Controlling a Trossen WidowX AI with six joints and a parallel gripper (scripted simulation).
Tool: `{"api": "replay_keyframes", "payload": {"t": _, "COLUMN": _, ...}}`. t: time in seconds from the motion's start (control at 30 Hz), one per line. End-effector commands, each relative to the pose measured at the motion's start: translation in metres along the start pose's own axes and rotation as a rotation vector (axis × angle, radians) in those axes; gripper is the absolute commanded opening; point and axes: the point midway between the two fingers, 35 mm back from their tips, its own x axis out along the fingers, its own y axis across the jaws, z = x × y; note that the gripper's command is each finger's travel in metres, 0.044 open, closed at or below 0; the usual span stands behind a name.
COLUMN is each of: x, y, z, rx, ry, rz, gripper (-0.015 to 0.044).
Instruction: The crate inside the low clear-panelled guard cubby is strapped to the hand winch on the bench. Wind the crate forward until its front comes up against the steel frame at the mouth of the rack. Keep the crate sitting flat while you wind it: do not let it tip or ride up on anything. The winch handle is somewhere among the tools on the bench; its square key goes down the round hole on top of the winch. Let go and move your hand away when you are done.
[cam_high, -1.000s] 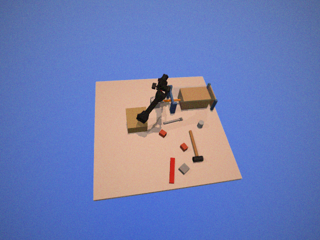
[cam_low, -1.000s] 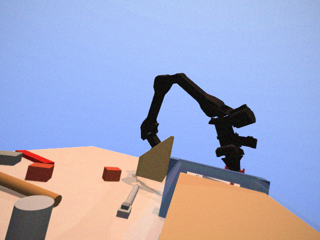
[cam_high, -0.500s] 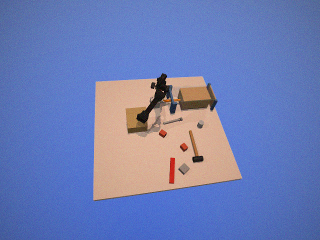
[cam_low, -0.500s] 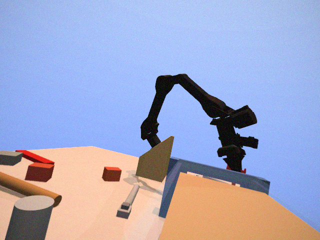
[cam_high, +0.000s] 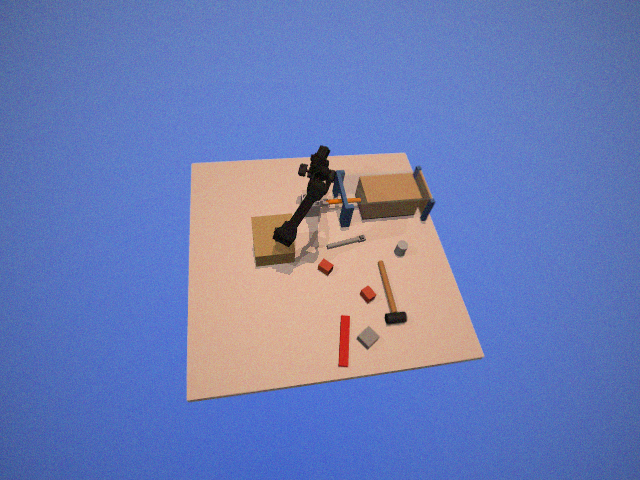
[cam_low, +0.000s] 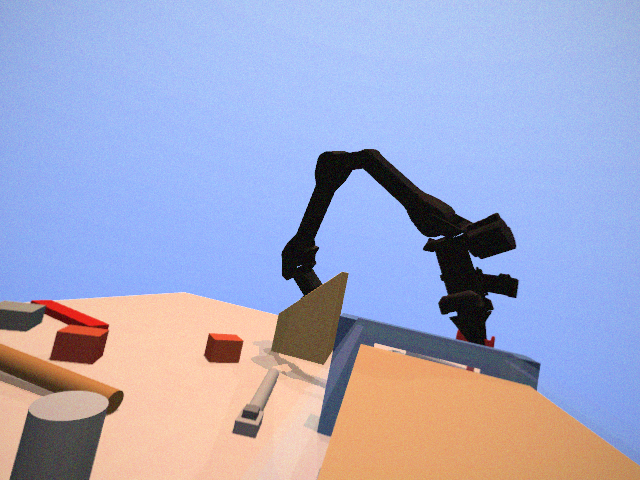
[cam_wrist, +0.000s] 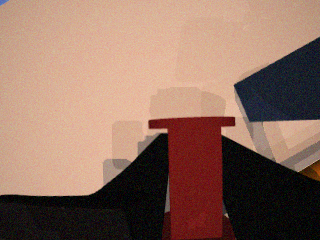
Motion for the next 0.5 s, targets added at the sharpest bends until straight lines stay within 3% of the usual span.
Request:
{"api": "replay_keyframes", "payload": {"t": 0.0, "x": 0.002, "y": 0.019, "z": -0.004, "rx": -0.016, "ry": 0.010, "rz": 0.037, "gripper": 0.0000}}
{"api": "replay_keyframes", "payload": {"t": 0.47, "x": 0.000, "y": 0.033, "z": -0.006, "rx": -0.016, "ry": 0.010, "rz": 0.038, "gripper": 0.0000}}
